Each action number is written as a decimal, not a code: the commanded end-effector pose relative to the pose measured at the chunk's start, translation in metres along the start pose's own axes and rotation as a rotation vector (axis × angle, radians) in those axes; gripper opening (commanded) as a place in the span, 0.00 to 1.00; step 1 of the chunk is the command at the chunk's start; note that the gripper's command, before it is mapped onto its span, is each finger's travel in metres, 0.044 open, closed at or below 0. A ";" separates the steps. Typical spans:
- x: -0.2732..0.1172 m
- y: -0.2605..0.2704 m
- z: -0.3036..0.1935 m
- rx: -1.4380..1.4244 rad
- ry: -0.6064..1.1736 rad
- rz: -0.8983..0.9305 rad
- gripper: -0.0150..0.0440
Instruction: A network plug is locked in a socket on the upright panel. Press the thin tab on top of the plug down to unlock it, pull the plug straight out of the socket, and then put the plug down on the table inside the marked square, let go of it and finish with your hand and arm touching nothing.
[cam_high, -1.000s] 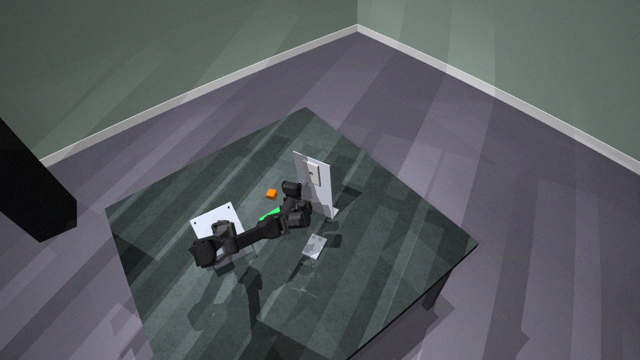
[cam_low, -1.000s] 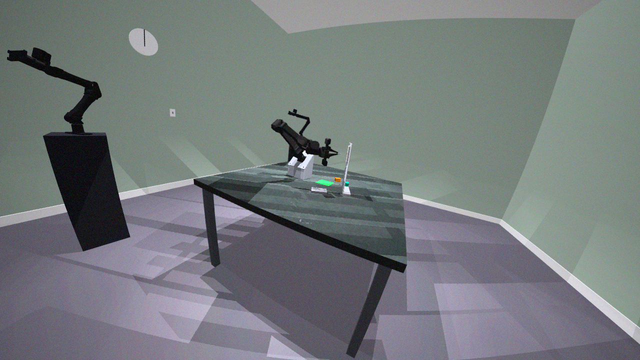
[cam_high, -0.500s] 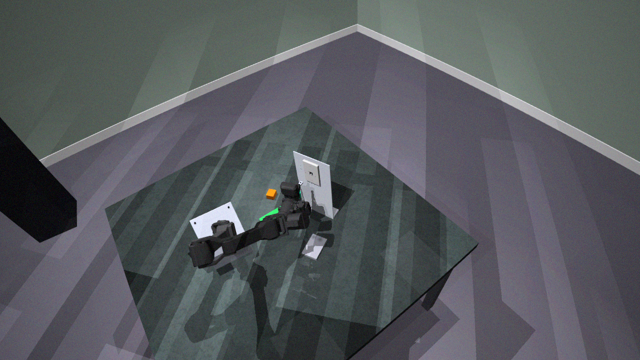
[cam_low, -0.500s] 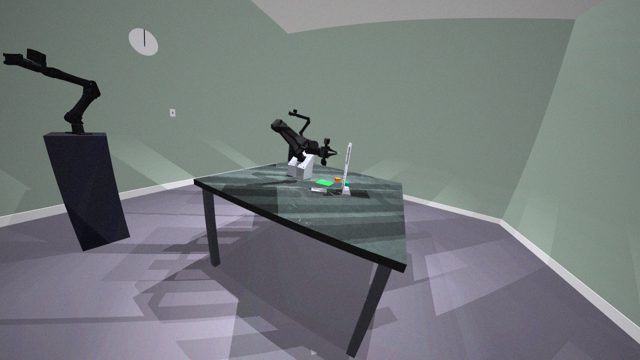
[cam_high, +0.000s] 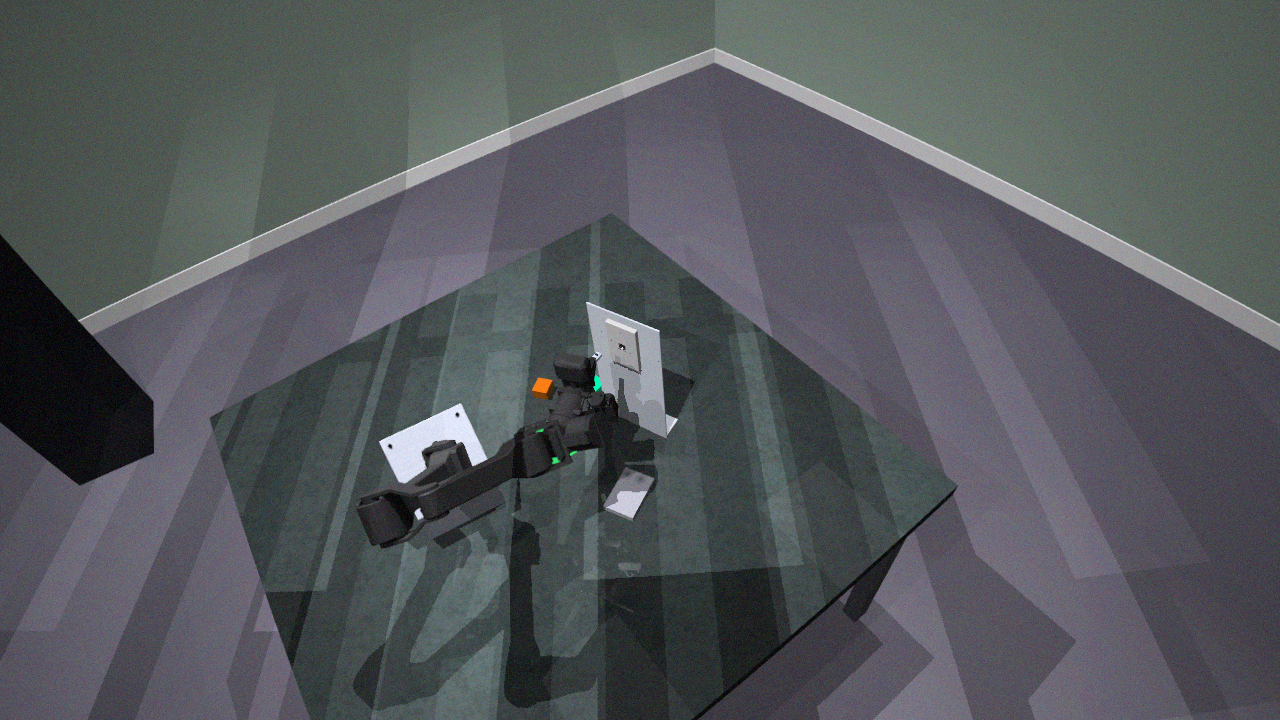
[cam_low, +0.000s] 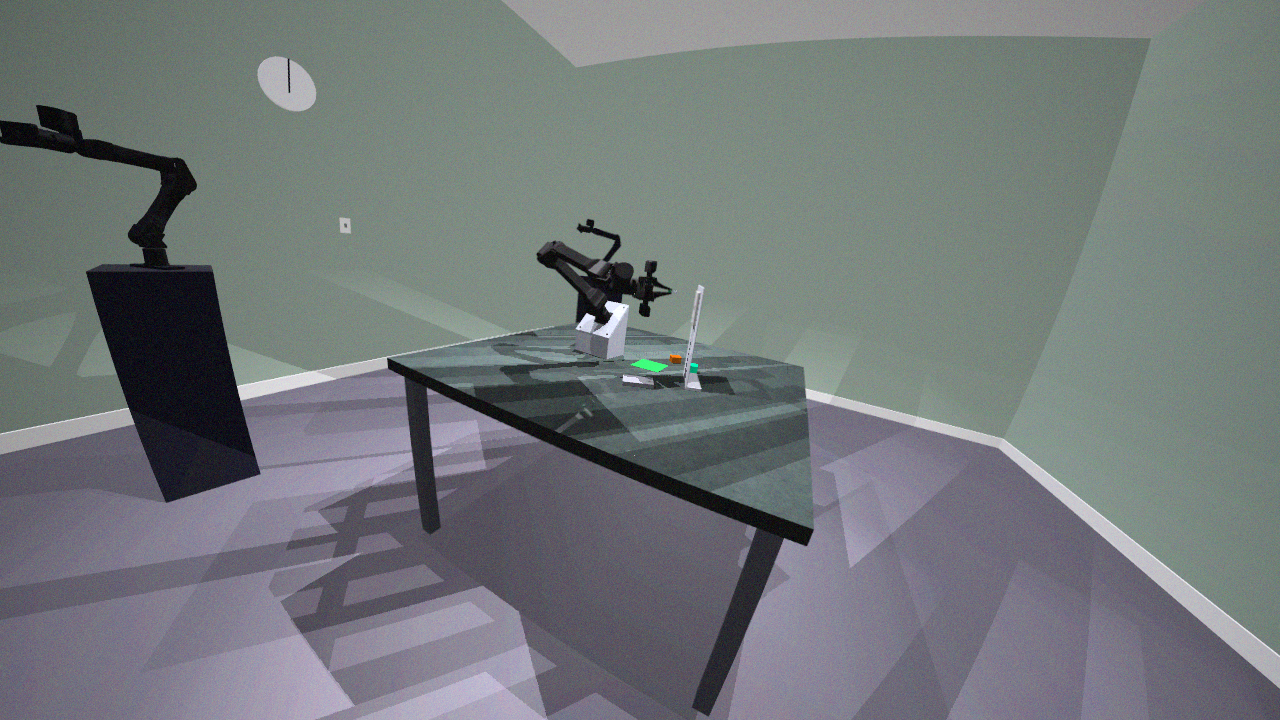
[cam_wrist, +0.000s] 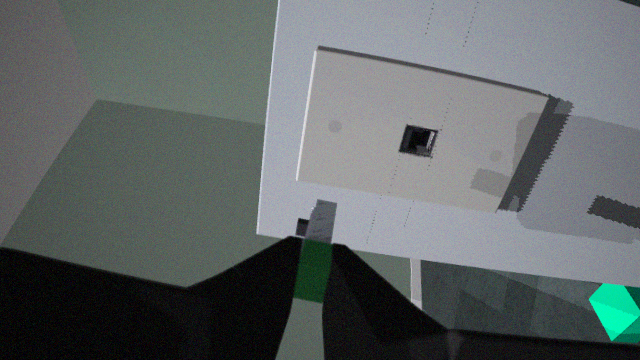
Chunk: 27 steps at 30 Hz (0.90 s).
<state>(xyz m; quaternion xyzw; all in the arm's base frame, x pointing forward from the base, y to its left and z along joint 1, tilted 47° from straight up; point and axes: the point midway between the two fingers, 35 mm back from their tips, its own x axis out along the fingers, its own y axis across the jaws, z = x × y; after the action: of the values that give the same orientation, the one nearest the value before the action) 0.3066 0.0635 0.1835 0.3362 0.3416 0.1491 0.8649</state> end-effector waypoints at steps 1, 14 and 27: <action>-0.007 0.012 0.002 -0.003 -0.010 0.005 0.25; 0.028 -0.039 -0.022 0.077 -0.008 -0.186 0.25; 0.052 -0.105 -0.065 0.138 -0.027 -0.453 0.25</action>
<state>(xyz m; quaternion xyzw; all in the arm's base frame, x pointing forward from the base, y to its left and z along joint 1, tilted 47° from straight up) 0.3082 0.0478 0.0736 0.3204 0.3960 -0.0413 0.8596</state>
